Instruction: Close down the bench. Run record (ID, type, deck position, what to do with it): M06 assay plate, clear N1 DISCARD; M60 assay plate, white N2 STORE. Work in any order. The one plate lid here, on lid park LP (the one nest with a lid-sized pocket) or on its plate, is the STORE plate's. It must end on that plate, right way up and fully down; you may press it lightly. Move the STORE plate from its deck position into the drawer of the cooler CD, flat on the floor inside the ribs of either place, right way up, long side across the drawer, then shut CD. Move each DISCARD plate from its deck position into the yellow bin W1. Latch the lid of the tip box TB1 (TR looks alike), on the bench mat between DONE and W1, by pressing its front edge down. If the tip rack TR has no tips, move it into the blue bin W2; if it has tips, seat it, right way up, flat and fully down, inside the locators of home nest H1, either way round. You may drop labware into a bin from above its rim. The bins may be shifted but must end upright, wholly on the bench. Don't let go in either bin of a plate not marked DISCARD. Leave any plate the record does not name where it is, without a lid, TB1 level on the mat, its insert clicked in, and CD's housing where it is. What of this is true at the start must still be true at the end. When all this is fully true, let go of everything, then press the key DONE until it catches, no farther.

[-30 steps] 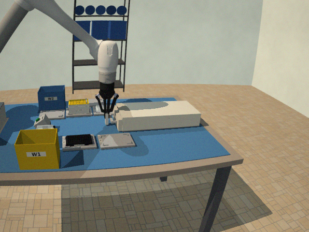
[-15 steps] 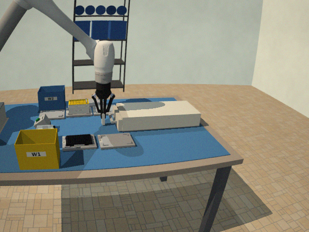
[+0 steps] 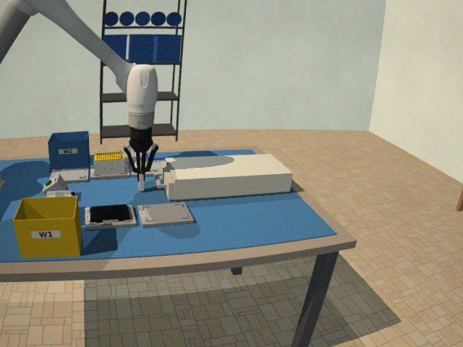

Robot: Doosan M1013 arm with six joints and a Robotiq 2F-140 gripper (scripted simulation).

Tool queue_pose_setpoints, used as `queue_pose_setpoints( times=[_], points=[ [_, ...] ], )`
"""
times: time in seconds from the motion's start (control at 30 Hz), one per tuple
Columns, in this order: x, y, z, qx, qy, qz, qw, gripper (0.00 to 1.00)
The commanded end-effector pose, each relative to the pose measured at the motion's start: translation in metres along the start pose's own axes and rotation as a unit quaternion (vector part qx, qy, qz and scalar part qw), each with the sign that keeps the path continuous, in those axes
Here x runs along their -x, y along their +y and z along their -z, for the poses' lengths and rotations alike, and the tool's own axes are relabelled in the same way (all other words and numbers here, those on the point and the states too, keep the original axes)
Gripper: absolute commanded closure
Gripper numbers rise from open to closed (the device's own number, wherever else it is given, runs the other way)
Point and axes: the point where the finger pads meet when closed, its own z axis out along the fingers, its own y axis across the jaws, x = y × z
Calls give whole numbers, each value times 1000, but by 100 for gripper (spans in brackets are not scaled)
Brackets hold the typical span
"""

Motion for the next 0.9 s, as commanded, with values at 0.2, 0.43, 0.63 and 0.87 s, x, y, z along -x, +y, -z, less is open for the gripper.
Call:
queue_pose_setpoints(
  times=[0.2, 0.43, 0.63, 0.87],
  points=[
    [0, -8, 0, 0, 0, 0, 1000, 100],
    [0, -15, 0, 0, 0, 0, 1000, 100],
    [0, -15, 0, 0, 0, 0, 1000, 100],
    [0, -15, 4, 0, 0, 0, 1000, 100]
  ],
)
